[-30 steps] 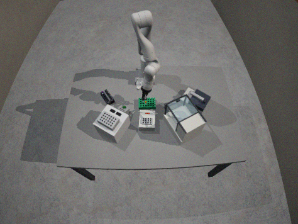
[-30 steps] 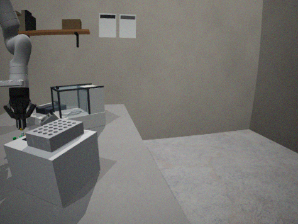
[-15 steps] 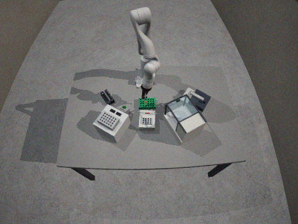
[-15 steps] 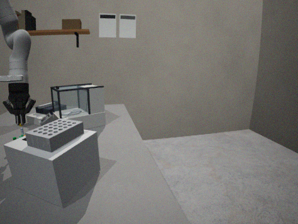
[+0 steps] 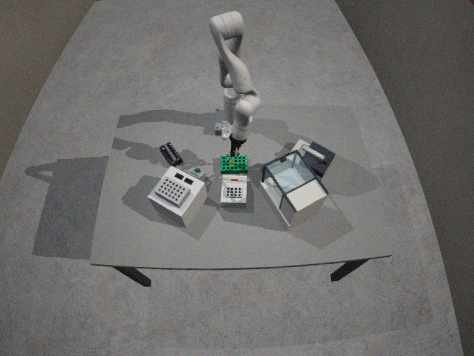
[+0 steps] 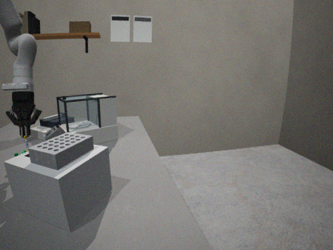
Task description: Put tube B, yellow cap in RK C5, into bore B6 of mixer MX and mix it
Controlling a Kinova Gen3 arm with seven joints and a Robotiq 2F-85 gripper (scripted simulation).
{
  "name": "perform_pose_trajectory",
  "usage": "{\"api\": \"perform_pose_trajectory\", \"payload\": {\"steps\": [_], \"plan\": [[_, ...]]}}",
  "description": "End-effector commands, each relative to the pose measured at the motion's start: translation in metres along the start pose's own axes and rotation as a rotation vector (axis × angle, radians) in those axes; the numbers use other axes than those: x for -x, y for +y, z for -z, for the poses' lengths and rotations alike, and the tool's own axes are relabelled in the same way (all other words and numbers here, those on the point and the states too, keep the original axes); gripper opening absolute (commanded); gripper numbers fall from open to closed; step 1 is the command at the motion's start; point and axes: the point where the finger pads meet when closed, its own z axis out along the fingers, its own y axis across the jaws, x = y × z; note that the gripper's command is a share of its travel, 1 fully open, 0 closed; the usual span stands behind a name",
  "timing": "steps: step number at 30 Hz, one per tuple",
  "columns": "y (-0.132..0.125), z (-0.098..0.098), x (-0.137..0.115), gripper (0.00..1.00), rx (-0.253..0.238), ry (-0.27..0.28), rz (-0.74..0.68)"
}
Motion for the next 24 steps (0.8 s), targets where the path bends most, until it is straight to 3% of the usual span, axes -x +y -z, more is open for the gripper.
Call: {"api": "perform_pose_trajectory", "payload": {"steps": [1,10,24], "plan": [[0.0,0.001,0.003,0.1,-0.001,0.001,-0.001],[0.002,0.008,-0.008,0.1,0.015,0.001,-0.079],[0.01,0.033,-0.047,0.1,0.073,0.001,-0.353]]}}
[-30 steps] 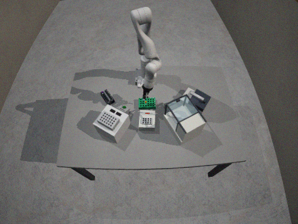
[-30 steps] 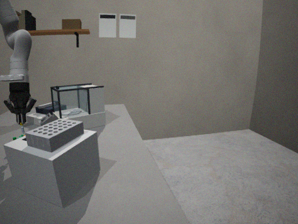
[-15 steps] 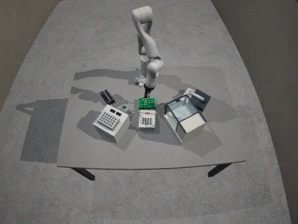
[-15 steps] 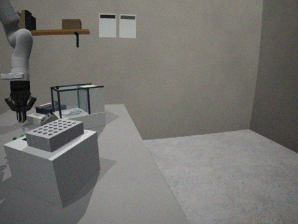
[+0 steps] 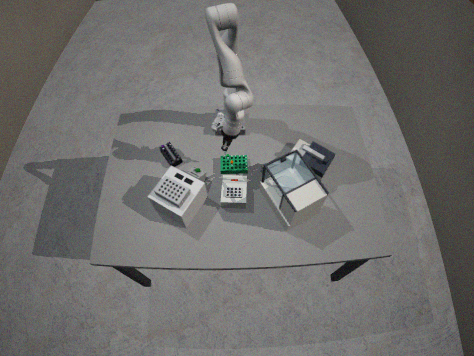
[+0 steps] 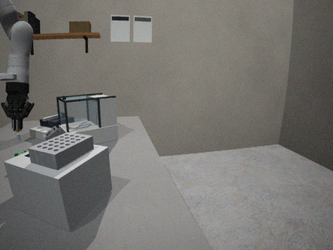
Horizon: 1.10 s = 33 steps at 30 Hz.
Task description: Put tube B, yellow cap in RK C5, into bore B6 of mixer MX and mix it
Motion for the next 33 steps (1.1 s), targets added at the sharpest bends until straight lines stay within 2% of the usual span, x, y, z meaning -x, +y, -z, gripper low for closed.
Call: {"api": "perform_pose_trajectory", "payload": {"steps": [1,3,33], "plan": [[-0.001,0.008,-0.012,0.1,0.019,-0.001,-0.079],[-0.001,0.008,-0.012,0.1,0.019,-0.001,-0.079],[-0.005,0.058,-0.091,0.1,0.136,0.0,-0.627]]}}
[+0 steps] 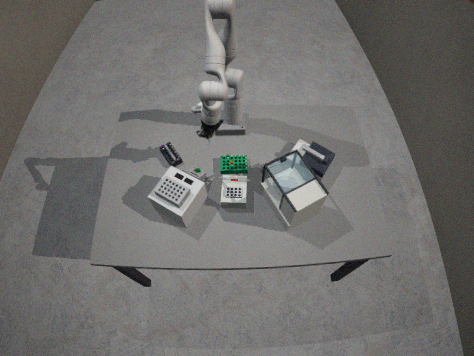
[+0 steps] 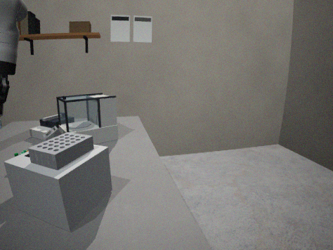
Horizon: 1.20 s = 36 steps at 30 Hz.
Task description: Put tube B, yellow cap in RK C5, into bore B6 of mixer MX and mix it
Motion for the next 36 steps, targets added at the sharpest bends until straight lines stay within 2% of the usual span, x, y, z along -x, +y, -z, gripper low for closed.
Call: {"api": "perform_pose_trajectory", "payload": {"steps": [1,11,36], "plan": [[-0.006,0.008,-0.009,0.1,0.016,0.0,-0.076],[-0.017,0.022,-0.027,0.1,0.049,0.0,-0.233],[-0.017,0.022,-0.027,0.1,0.145,0.0,-0.683]]}}
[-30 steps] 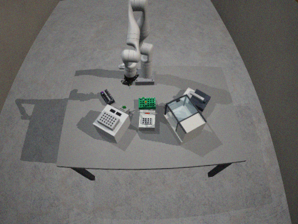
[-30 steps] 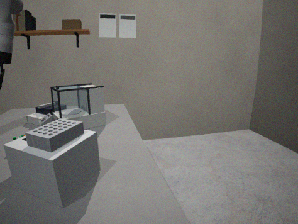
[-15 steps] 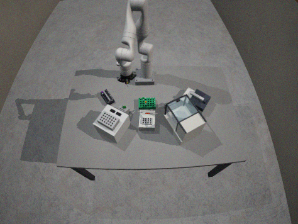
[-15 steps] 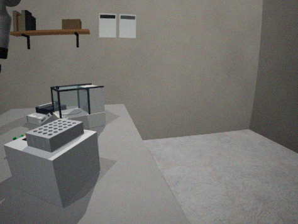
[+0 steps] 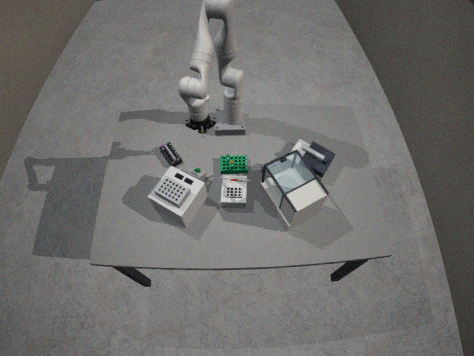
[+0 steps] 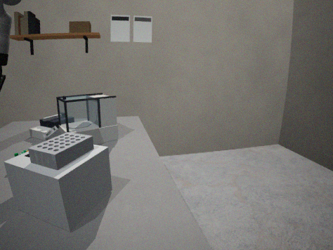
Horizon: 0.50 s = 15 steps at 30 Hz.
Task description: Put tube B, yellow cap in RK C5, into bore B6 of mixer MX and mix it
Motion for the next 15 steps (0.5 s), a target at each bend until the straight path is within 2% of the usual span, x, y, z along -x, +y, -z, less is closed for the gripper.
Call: {"api": "perform_pose_trajectory", "payload": {"steps": [1,15], "plan": [[-0.0001,0.0004,0.0001,0.1,0.01,0.0,-0.059],[-0.0001,0.0004,0.0001,0.1,0.064,-0.001,-0.313]]}}
